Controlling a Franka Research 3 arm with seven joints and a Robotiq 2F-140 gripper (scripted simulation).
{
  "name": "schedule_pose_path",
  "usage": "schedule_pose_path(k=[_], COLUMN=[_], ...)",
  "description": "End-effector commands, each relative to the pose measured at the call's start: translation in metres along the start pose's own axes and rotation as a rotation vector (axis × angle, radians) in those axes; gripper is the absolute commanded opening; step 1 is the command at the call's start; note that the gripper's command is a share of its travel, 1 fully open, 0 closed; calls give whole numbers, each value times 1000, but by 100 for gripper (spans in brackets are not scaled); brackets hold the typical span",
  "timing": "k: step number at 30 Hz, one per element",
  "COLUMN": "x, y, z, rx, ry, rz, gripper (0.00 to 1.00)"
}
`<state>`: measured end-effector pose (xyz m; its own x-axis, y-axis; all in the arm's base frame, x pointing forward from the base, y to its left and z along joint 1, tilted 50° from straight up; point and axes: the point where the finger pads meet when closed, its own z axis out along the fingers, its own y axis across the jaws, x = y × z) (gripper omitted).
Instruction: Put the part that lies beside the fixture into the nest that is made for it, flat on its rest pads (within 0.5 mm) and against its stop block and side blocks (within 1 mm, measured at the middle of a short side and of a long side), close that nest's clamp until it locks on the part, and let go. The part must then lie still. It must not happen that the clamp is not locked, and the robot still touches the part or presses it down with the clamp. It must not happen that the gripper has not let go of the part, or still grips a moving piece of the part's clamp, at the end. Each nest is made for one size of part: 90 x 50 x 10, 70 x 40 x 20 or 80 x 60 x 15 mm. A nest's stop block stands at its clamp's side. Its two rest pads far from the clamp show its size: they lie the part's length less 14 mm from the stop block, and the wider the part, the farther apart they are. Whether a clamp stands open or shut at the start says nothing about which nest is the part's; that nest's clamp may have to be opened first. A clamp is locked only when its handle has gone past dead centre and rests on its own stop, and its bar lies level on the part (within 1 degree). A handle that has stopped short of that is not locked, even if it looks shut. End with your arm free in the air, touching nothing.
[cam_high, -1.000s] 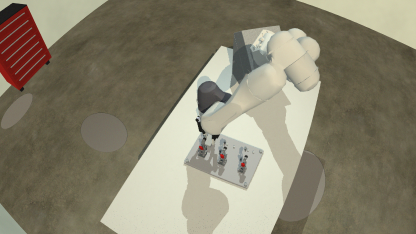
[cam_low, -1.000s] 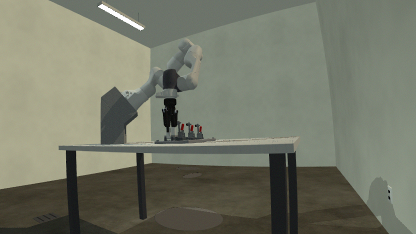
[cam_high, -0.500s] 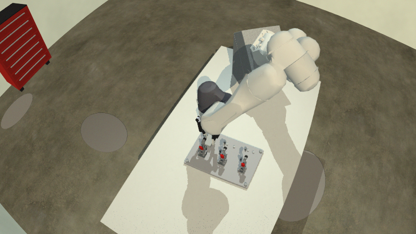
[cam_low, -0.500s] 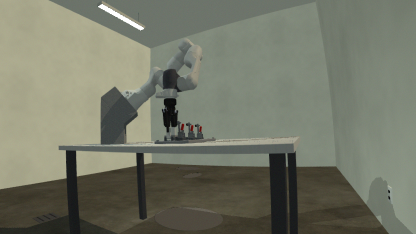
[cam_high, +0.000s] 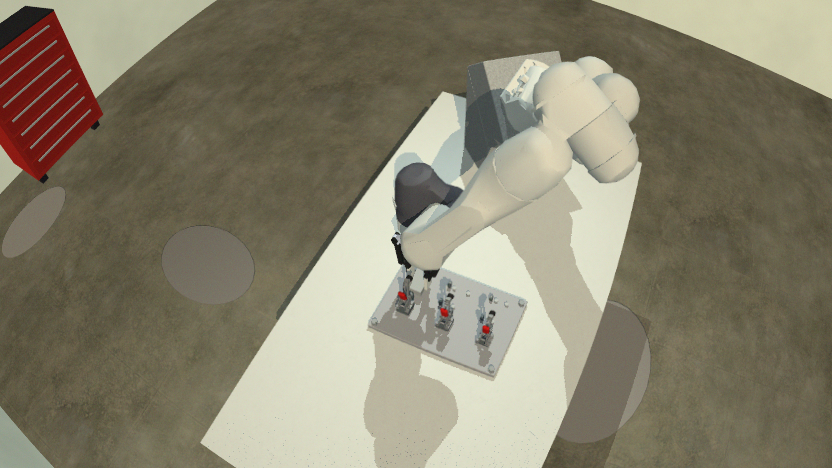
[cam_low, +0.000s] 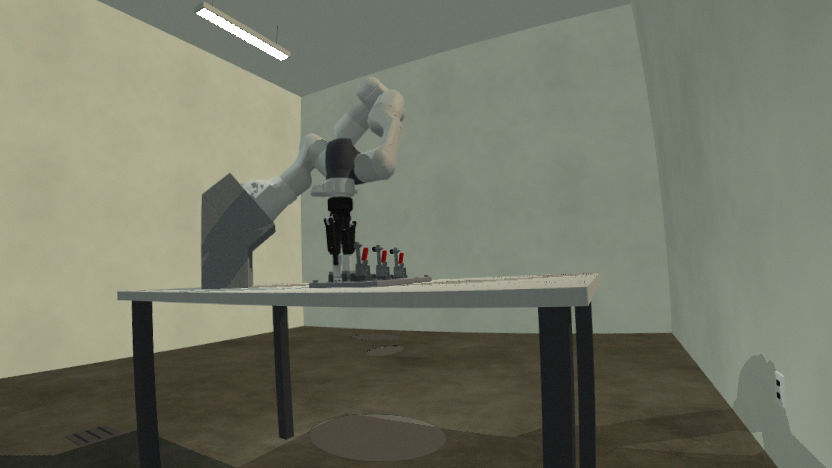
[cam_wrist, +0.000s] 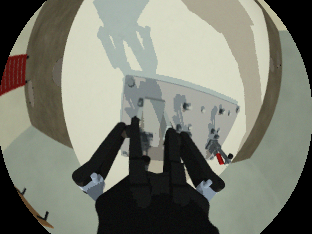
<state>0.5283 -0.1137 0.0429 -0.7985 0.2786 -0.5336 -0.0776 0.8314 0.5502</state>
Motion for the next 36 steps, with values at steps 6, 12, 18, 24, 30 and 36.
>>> schedule_pose_path(k=[6, 12, 18, 24, 30, 36], x=[-2, -2, -2, -2, -2, -2], y=[-2, -2, -2, -2, -2, -2], z=[3, 4, 4, 4, 4, 4], rx=[5, 5, 5, 5, 5, 5], ry=[-2, -2, -2, -2, -2, -2], rz=[-4, -4, -4, -4, -4, -4], gripper=[0, 0, 0, 0, 0, 0])
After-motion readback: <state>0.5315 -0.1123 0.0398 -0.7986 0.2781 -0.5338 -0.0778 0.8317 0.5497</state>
